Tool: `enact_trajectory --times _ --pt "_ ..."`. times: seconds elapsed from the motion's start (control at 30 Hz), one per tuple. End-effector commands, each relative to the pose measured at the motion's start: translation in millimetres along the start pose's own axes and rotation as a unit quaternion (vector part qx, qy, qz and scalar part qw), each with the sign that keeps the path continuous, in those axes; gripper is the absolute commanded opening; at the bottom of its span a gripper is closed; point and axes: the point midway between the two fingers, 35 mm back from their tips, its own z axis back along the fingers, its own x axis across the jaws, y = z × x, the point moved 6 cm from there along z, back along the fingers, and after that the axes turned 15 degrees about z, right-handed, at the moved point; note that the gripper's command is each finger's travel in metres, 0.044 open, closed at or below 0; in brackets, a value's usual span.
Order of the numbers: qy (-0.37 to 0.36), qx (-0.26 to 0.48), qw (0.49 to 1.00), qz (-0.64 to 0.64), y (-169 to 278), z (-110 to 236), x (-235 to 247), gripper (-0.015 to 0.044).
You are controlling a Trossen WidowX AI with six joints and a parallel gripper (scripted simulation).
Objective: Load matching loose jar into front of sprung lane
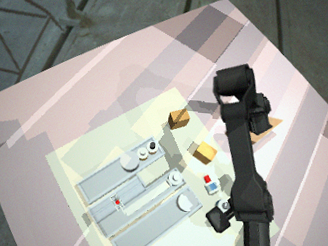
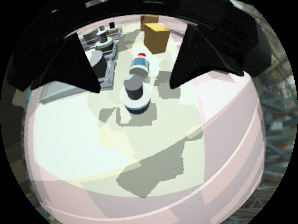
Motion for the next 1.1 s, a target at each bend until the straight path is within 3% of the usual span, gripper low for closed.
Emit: enact_trajectory --times 0.0,0.63,0.97,1.07 --pt "0.001 0.002 1.000 0.002 0 -6 0 0.0440" --pt "0.001 0.003 1.000 0.002 1 -34 1 0.0440" --pt "0.001 0.003 1.000 0.002 1 -34 1 0.0177" --pt "0.001 0.003 1.000 0.002 1 -34 1 0.0157"
